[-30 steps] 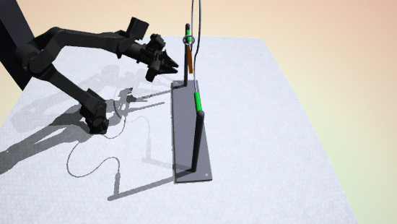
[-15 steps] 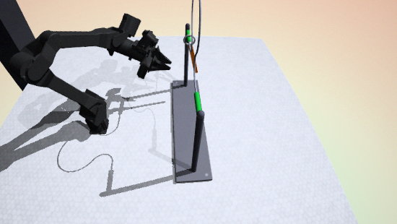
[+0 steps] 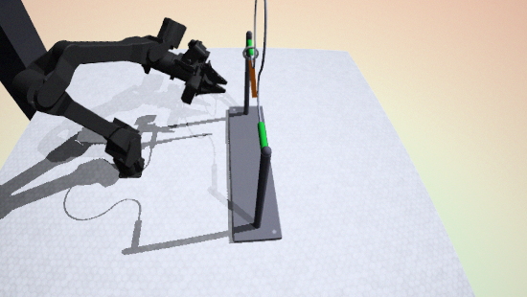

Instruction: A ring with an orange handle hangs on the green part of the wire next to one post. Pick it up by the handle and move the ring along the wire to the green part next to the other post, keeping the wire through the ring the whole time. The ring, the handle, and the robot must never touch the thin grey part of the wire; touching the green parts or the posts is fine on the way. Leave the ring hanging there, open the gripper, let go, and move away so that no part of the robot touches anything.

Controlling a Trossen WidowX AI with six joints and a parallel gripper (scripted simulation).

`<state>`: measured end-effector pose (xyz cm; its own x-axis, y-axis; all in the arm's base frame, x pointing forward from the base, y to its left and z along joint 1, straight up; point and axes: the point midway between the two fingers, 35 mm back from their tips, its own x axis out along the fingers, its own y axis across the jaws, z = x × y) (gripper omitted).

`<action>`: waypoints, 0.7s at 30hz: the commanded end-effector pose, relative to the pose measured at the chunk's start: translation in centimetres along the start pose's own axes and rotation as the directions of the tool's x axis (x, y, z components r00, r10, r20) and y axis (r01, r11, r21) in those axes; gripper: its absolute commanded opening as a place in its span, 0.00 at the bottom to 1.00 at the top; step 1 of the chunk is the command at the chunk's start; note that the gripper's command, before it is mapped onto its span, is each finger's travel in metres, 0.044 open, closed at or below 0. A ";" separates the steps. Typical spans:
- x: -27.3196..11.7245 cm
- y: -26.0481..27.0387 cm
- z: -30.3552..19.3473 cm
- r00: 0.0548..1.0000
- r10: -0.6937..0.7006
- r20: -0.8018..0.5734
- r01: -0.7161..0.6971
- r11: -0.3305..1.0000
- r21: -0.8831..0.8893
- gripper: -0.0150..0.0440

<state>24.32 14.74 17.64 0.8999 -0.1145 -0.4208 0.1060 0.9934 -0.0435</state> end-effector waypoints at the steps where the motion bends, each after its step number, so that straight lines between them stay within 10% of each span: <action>1: -1.3 0.1 -0.1 1.000 0.000 -0.004 0.000 1.000 0.003 0.66; 9: -4.7 -0.2 0.2 1.000 0.004 0.009 -0.004 1.000 0.000 1.00; 21: -4.7 -0.2 0.2 1.000 0.004 0.009 -0.004 1.000 0.000 1.00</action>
<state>20.21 15.16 19.70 0.9030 -0.1084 -0.4157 0.0977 0.9941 -0.0469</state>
